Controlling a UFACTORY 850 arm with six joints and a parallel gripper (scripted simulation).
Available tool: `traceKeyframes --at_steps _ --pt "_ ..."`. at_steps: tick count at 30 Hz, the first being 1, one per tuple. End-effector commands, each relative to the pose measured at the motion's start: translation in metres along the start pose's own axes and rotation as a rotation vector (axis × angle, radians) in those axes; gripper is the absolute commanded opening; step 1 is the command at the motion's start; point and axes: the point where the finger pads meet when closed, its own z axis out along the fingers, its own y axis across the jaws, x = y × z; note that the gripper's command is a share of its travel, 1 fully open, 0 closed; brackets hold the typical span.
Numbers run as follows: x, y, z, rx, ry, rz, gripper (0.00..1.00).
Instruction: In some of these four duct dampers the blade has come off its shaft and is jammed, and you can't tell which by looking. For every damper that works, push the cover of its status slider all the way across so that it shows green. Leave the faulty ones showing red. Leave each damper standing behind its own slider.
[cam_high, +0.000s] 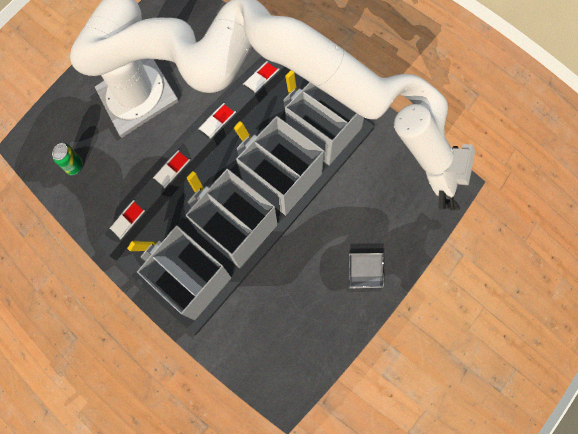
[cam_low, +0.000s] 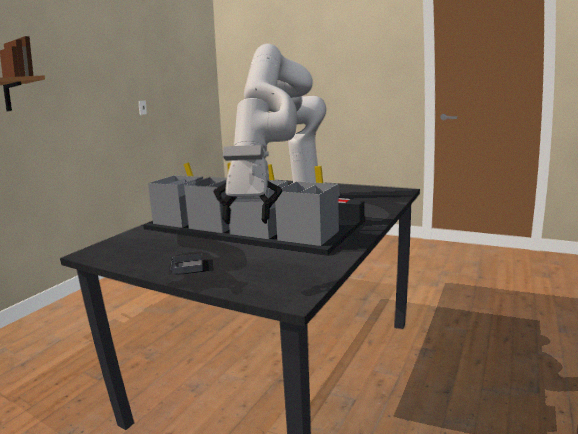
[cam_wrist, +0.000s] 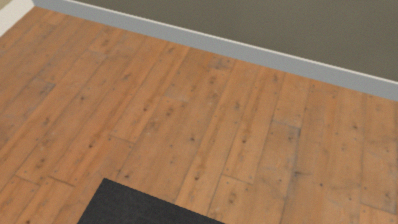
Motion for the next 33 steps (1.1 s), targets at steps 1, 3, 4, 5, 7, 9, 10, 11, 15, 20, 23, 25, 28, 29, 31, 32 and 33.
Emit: traceKeyframes --at_steps 1,3,4,5,7,9,10,11,15,20,23,25,28,29,31,32,33 --pt "-0.008 0.038 -0.015 -0.022 -0.027 0.008 1.0" --pt "-0.011 0.047 -0.018 -0.027 -0.034 0.011 1.0" --pt "-0.011 0.047 -0.018 -0.027 -0.034 0.011 1.0" --pt "-0.018 0.072 -0.027 -0.041 -0.056 0.018 1.0" --pt "-0.022 0.083 -0.032 -0.047 -0.066 0.021 1.0" --pt "-0.028 0.1 -0.039 -0.056 -0.081 0.026 1.0" --pt "-0.031 0.109 -0.043 -0.061 -0.089 0.029 1.0" --pt "-0.034 0.117 -0.046 -0.065 -0.096 0.032 1.0" --pt "-0.047 0.149 -0.062 -0.081 -0.126 0.043 1.0" --pt "-0.062 0.18 -0.078 -0.096 -0.157 0.055 1.0" --pt "-0.076 0.205 -0.094 -0.108 -0.184 0.066 1.0" --pt "-0.083 0.217 -0.101 -0.113 -0.197 0.071 1.0" --pt "-0.097 0.239 -0.116 -0.122 -0.221 0.082 1.0" --pt "-0.102 0.245 -0.121 -0.124 -0.229 0.085 1.0" --pt "-0.111 0.258 -0.131 -0.129 -0.244 0.093 1.0" --pt "-0.116 0.265 -0.136 -0.132 -0.252 0.096 1.0" --pt "-0.121 0.271 -0.141 -0.134 -0.26 0.1 1.0"
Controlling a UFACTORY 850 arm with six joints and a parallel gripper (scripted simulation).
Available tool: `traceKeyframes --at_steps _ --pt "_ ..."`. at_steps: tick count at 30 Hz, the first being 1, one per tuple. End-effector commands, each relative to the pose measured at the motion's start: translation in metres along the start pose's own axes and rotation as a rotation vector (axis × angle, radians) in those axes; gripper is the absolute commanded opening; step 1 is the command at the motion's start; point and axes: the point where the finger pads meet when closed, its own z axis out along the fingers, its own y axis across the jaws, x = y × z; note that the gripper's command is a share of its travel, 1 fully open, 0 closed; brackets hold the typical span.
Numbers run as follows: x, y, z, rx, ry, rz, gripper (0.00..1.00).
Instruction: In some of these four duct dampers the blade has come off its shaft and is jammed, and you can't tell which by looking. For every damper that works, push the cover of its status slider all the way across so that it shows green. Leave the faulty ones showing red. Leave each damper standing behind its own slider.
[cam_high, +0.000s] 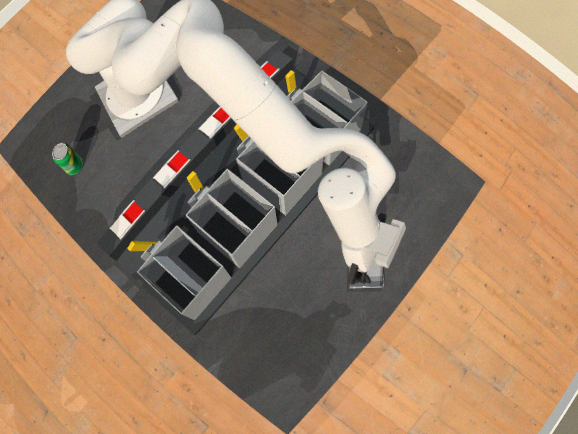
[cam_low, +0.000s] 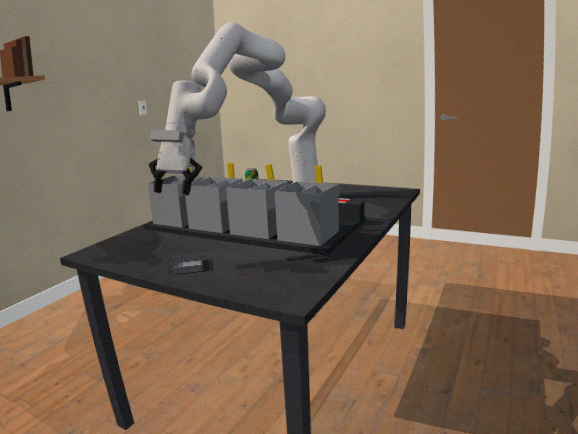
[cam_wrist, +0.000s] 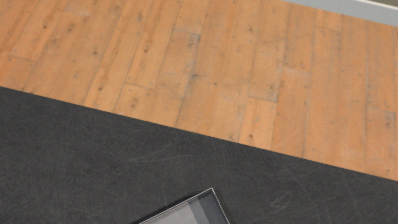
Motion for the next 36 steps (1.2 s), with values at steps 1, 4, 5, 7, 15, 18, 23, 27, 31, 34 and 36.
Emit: traceKeyframes --at_steps 1,4,5,7,15,18,23,27,31,34,36 --pt "-0.022 0.032 -0.015 -0.01 -0.03 0.014 1.0" --pt "-0.033 0.046 -0.022 -0.014 -0.046 0.021 1.0" --pt "-0.033 0.046 -0.022 -0.014 -0.046 0.021 1.0" --pt "-0.054 0.07 -0.033 -0.019 -0.074 0.034 1.0" --pt "-0.103 0.116 -0.061 -0.027 -0.135 0.065 1.0" --pt "-0.123 0.132 -0.072 -0.028 -0.159 0.077 1.0" --pt "-0.157 0.156 -0.091 -0.027 -0.197 0.099 1.0" --pt "-0.182 0.17 -0.104 -0.025 -0.223 0.114 1.0" --pt "-0.212 0.185 -0.121 -0.02 -0.254 0.133 1.0" --pt "-0.235 0.195 -0.133 -0.015 -0.276 0.148 1.0" --pt "-0.251 0.2 -0.142 -0.012 -0.291 0.158 1.0"
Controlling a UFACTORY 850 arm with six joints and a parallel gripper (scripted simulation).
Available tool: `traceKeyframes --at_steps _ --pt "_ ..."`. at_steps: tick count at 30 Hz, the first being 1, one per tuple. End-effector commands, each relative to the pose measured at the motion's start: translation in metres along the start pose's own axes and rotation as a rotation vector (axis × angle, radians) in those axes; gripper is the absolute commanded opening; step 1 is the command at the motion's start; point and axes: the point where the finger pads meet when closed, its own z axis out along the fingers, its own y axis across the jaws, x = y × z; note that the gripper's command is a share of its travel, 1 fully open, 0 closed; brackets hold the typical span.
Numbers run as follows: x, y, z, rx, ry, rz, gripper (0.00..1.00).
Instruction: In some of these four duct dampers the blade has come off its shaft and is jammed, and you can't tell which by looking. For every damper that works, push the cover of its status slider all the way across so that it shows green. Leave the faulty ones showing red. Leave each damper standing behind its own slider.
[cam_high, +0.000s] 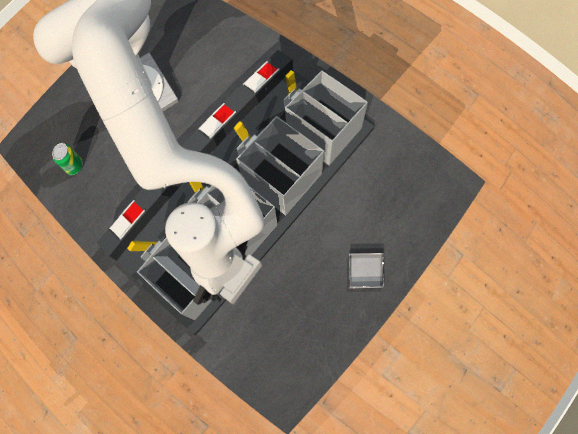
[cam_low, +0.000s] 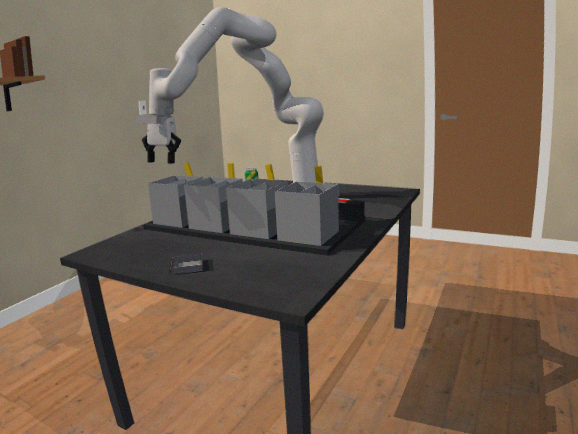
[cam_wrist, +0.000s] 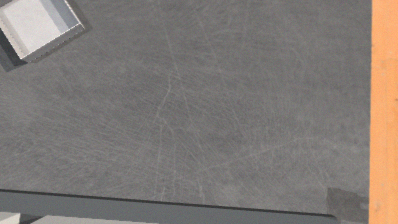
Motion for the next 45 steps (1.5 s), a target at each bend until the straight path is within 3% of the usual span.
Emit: traceKeyframes --at_steps 1,3,4,12,17,18,45 --pt "-0.036 0.019 -0.011 0.007 -0.03 0.019 1.0" --pt "-0.036 0.019 -0.011 0.007 -0.03 0.019 1.0" --pt "-0.06 0.028 -0.017 0.014 -0.051 0.033 1.0" --pt "-0.123 0.047 -0.031 0.037 -0.103 0.07 1.0" --pt "-0.127 0.048 -0.032 0.039 -0.106 0.072 1.0" --pt "-0.127 0.048 -0.032 0.039 -0.106 0.072 0.39" --pt "-0.127 0.048 -0.032 0.039 -0.106 0.072 0.39"
